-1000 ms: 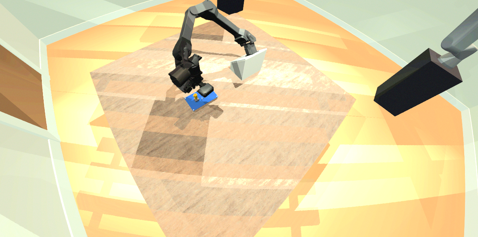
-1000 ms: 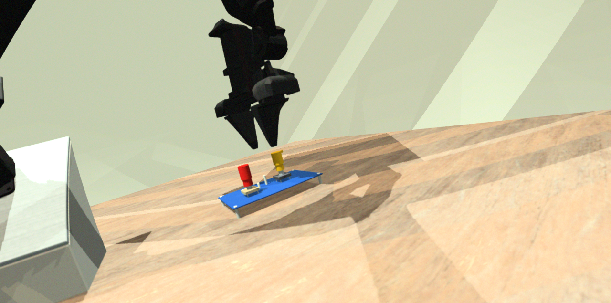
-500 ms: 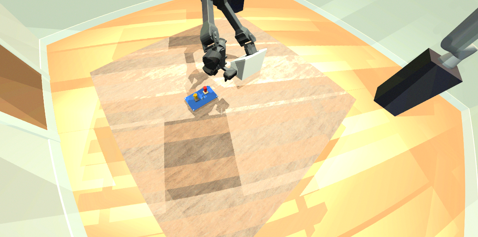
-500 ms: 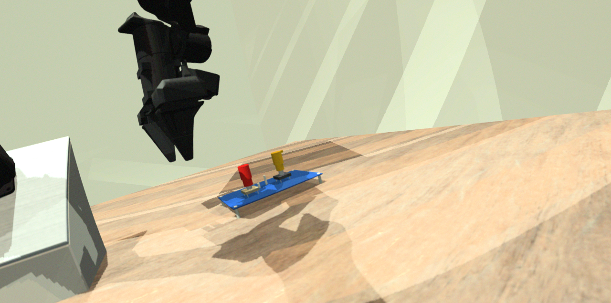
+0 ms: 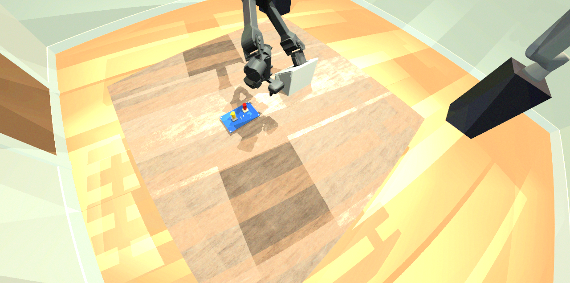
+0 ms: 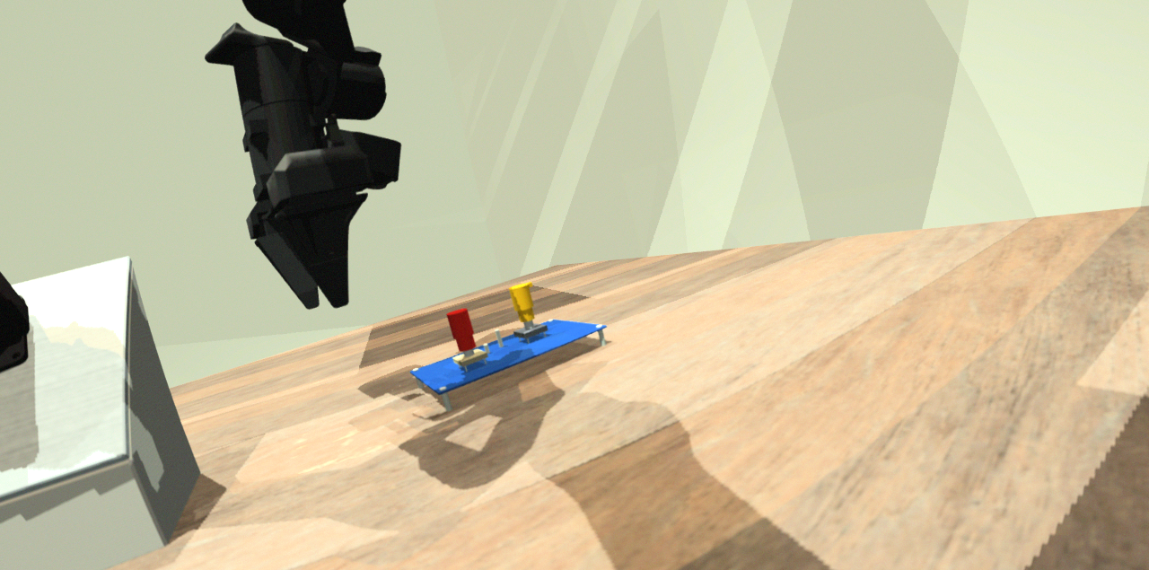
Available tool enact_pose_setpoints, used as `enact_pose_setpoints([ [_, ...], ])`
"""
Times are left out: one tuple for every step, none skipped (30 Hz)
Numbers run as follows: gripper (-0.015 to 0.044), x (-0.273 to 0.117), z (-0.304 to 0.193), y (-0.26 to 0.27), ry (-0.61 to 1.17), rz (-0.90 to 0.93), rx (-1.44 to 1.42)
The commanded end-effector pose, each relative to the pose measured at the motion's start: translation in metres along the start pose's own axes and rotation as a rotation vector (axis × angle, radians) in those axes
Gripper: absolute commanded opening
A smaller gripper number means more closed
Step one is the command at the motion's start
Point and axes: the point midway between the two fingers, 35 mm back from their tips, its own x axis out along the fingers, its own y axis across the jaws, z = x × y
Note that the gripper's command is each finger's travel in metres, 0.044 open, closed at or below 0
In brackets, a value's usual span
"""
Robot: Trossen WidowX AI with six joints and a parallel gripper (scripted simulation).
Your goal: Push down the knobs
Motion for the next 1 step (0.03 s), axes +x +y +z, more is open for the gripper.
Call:
enact_pose_setpoints([
  [0.044, 0.0, -0.0017, 0.0002, 0.0, 0.005, 0.006],
])
